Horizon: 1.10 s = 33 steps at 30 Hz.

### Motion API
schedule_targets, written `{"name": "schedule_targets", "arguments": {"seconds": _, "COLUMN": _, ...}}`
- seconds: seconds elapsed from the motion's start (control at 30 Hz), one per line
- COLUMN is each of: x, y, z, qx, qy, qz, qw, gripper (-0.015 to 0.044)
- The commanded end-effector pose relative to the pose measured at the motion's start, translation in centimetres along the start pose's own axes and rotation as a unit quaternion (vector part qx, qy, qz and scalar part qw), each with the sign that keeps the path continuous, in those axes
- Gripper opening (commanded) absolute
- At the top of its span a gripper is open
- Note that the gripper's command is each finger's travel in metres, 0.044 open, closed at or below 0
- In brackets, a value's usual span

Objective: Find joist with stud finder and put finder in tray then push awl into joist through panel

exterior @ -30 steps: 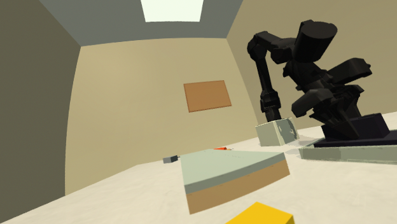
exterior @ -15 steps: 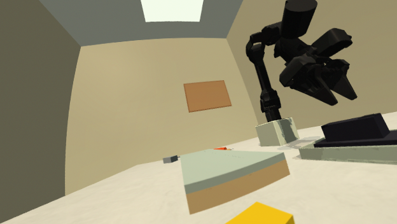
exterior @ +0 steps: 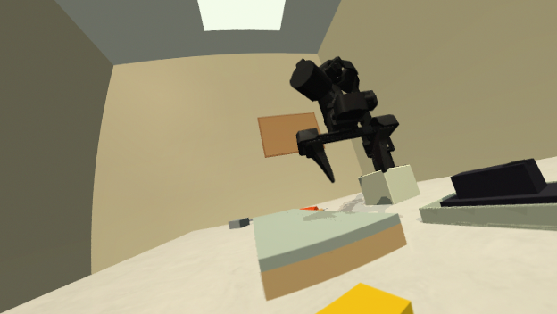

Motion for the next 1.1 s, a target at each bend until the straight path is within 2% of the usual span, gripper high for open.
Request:
{"name": "schedule_targets", "arguments": {"seconds": 0.0, "x": 0.0, "y": -3.8, "z": -4.8, "qx": -0.055, "qy": -0.020, "qz": 0.026, "qw": 0.998, "gripper": 0.0440}}
{"name": "schedule_targets", "arguments": {"seconds": 0.2, "x": 0.6, "y": -11.4, "z": -11.1, "qx": -0.146, "qy": -0.042, "qz": 0.062, "qw": 0.986, "gripper": 0.0440}}
{"name": "schedule_targets", "arguments": {"seconds": 0.37, "x": 1.4, "y": -18.7, "z": -14.3, "qx": -0.221, "qy": -0.049, "qz": 0.093, "qw": 0.970, "gripper": 0.0440}}
{"name": "schedule_targets", "arguments": {"seconds": 0.7, "x": 3.1, "y": -34.1, "z": -14.8, "qx": -0.365, "qy": -0.035, "qz": 0.144, "qw": 0.919, "gripper": 0.0440}}
{"name": "schedule_targets", "arguments": {"seconds": 1.07, "x": 3.1, "y": -34.8, "z": -14.7, "qx": -0.375, "qy": -0.033, "qz": 0.146, "qw": 0.915, "gripper": 0.0440}}
Point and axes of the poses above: the point midway between the two fingers, 35 mm back from their tips, its own x axis back along the fingers, its own z axis across the jaws, y = z × x, the point moved 9 cm from there along x, back along the fingers, and after that the axes turned 9 degrees about -x, right-handed, at the moved point
